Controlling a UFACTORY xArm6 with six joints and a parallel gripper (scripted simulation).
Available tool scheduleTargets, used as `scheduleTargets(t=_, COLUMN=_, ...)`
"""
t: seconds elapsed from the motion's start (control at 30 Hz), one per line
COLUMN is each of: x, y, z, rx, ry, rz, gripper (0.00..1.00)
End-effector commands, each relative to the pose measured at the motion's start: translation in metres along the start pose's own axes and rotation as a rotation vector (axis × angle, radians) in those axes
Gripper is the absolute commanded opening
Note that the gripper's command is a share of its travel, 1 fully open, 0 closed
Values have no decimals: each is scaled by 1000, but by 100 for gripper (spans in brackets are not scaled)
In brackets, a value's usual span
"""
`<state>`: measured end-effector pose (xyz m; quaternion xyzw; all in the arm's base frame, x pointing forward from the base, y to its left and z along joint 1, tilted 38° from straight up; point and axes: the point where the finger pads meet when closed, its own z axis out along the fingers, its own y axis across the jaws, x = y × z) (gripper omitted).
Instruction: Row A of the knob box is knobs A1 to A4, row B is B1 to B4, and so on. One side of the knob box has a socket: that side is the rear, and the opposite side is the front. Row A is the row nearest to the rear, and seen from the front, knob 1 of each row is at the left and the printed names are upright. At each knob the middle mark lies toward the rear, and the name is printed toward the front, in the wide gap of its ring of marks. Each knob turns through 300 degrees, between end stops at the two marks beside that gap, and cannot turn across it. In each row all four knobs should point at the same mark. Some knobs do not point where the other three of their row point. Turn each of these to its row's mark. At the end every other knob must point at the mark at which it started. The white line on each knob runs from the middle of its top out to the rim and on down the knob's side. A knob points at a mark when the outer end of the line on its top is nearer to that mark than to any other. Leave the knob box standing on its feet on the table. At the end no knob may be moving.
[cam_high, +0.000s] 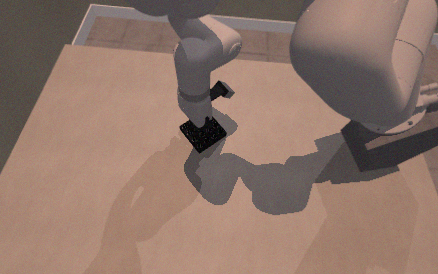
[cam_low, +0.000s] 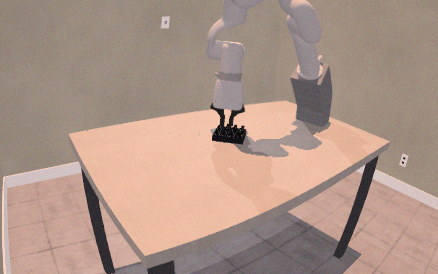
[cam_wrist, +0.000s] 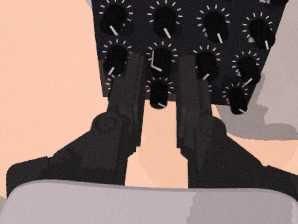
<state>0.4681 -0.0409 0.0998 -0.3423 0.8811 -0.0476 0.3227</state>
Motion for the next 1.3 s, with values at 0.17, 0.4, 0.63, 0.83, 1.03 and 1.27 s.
scheduleTargets(t=0.17, x=-1, y=-1, z=0, rx=2, ry=-1, rz=0, gripper=19)
scheduleTargets(t=0.4, x=-1, y=-1, z=3, rx=2, ry=-1, rz=0, gripper=19)
scheduleTargets(t=0.63, x=-1, y=-1, z=6, rx=2, ry=-1, rz=0, gripper=19)
scheduleTargets(t=0.83, x=-1, y=-1, z=10, rx=2, ry=-1, rz=0, gripper=19)
scheduleTargets(t=1.03, x=-1, y=-1, z=11, rx=2, ry=-1, rz=0, gripper=19)
scheduleTargets(t=1.27, x=-1, y=-1, z=12, rx=2, ry=-1, rz=0, gripper=19)
